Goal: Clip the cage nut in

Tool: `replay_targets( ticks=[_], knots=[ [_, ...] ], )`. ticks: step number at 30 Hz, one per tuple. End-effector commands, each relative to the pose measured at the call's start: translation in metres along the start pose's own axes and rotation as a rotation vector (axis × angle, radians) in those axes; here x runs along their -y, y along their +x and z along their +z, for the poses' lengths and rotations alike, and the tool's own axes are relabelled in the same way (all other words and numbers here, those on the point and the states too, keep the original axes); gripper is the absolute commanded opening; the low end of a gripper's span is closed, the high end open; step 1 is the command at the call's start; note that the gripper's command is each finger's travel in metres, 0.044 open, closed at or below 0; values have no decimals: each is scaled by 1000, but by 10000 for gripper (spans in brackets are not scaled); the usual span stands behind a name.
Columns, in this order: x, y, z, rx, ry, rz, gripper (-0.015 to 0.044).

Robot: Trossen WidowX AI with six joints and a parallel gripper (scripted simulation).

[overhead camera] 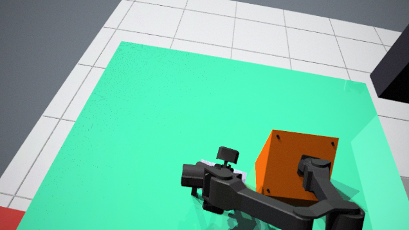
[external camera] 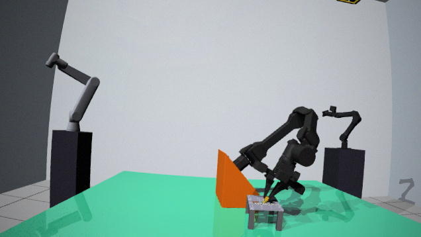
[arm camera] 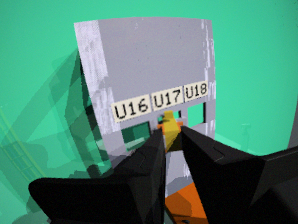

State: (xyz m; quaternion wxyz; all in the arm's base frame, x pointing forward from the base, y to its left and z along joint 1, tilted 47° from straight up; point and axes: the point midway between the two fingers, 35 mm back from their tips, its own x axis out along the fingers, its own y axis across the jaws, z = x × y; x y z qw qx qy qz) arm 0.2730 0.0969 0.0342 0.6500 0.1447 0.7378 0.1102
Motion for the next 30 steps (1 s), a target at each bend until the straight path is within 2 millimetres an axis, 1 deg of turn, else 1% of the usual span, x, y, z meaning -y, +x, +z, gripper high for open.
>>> replay_targets(
  ticks=[1,20,30],
  knots=[
    [-1,0,0,-1,3,-14,34],
    [-3,0,0,-1,3,-35,34],
    [-2,0,0,-1,3,-5,34]
  ],
)
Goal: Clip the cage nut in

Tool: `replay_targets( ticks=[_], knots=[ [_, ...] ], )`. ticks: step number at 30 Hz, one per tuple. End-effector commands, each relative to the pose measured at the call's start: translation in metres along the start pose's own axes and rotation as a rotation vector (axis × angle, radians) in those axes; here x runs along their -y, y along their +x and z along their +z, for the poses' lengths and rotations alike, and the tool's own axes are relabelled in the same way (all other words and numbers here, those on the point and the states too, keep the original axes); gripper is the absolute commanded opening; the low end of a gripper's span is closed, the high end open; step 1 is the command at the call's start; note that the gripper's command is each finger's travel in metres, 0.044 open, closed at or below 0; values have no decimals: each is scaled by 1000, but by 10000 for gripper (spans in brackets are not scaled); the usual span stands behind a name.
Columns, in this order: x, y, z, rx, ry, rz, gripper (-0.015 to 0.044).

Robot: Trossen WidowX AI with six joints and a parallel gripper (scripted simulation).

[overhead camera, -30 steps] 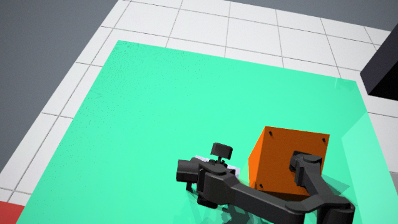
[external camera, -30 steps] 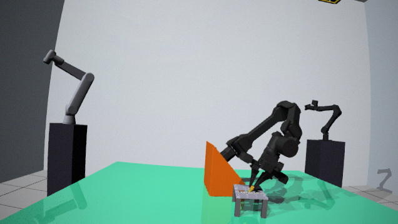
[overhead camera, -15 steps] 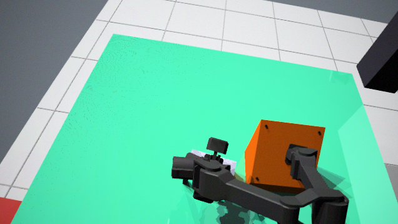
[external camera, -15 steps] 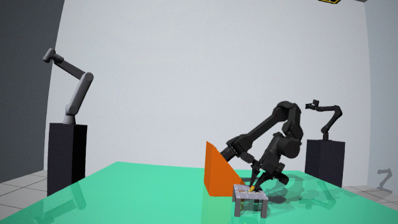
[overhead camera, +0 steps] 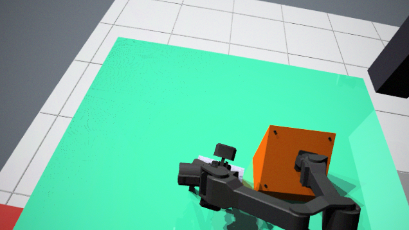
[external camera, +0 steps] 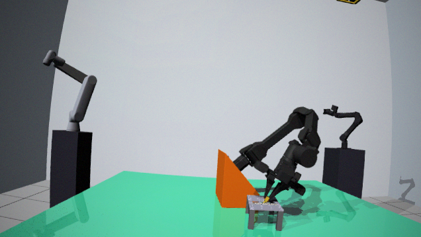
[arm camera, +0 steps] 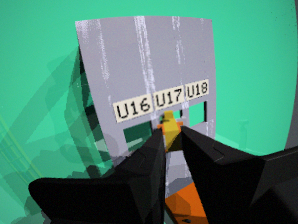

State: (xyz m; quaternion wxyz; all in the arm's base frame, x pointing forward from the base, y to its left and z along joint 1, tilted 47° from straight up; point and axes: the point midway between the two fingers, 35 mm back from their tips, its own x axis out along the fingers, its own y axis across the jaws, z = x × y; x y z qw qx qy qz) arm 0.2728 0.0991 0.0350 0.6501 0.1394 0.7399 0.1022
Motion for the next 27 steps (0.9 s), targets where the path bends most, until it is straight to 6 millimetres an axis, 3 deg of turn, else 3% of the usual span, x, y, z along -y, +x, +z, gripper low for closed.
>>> replay_targets(
  ticks=[1,27],
  knots=[
    [0,0,0,1,-3,14,34],
    [3,1,0,0,-4,81,34]
  ],
)
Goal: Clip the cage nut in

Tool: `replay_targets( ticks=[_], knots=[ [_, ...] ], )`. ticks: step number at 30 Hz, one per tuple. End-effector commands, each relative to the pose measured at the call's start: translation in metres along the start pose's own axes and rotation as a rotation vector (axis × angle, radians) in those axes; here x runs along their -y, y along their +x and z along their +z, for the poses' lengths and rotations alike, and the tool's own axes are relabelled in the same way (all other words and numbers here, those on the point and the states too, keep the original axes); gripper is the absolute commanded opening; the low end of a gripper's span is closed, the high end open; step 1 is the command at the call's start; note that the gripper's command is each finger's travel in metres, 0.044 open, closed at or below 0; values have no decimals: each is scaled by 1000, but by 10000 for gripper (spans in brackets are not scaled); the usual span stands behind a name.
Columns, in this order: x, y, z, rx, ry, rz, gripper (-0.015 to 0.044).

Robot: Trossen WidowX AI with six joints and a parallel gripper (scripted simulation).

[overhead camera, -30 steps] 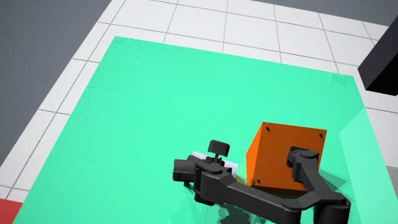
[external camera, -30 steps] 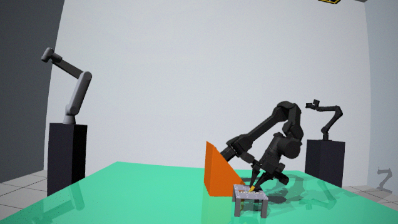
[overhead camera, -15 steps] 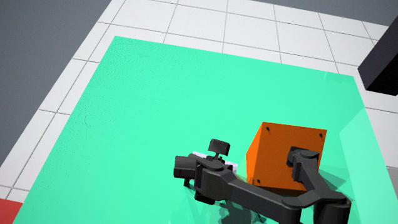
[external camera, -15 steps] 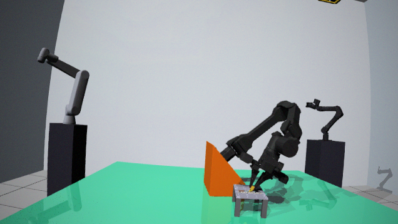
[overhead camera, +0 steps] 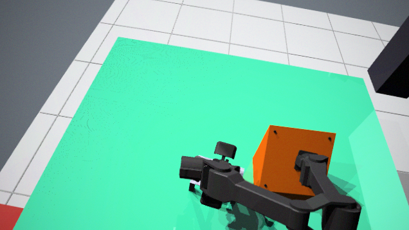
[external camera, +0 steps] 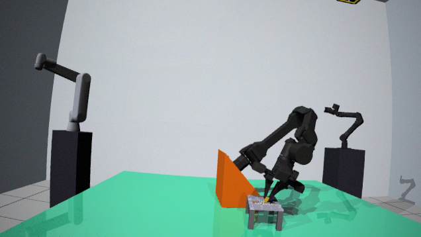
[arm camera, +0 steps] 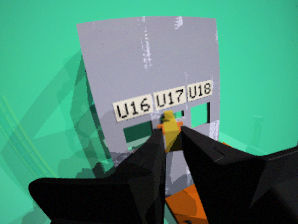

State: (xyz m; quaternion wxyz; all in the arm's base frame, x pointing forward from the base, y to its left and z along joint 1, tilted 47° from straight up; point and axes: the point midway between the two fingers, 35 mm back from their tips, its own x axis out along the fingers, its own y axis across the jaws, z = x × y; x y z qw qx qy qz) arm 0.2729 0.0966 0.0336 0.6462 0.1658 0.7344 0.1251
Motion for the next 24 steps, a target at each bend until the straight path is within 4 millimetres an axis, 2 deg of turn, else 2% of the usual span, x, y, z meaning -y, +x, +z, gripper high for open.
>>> replay_targets(
  ticks=[1,24],
  knots=[
    [0,0,0,0,-4,11,34],
    [2,1,0,0,-4,63,34]
  ],
)
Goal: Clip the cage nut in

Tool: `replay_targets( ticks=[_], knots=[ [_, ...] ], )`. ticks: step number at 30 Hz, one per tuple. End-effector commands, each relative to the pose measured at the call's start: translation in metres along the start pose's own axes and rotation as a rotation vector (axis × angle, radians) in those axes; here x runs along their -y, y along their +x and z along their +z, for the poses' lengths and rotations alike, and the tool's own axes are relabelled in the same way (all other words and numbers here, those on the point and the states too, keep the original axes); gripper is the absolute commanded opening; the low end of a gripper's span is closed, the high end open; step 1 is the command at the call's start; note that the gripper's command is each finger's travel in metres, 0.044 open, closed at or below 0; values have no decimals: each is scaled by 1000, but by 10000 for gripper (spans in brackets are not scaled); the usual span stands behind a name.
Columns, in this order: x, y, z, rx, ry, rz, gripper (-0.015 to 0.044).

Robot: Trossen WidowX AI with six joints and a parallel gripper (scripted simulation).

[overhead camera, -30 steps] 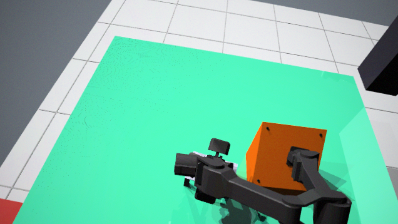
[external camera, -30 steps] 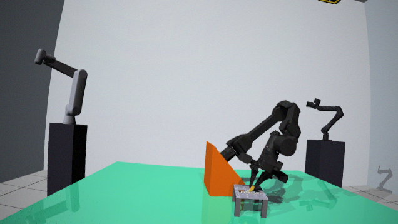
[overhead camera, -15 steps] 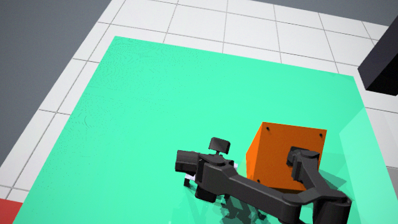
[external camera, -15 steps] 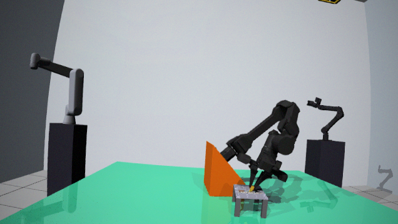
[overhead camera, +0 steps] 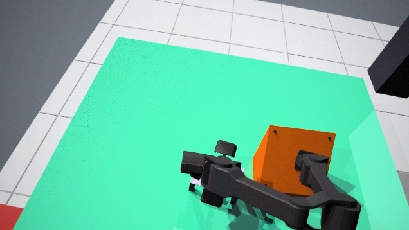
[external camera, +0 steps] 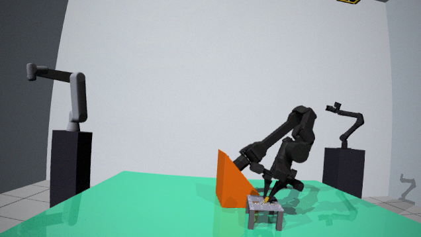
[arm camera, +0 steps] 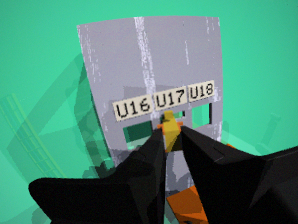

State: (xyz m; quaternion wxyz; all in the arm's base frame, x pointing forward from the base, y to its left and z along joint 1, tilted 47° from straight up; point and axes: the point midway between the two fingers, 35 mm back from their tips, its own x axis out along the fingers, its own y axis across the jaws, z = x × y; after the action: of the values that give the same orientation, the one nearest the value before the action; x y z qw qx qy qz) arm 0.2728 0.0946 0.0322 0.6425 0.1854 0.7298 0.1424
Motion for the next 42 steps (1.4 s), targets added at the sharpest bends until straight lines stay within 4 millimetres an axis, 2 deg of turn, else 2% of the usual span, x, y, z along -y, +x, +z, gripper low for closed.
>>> replay_targets(
  ticks=[1,42],
  knots=[
    [0,0,0,0,-4,11,34],
    [4,1,0,0,-5,114,34]
  ],
)
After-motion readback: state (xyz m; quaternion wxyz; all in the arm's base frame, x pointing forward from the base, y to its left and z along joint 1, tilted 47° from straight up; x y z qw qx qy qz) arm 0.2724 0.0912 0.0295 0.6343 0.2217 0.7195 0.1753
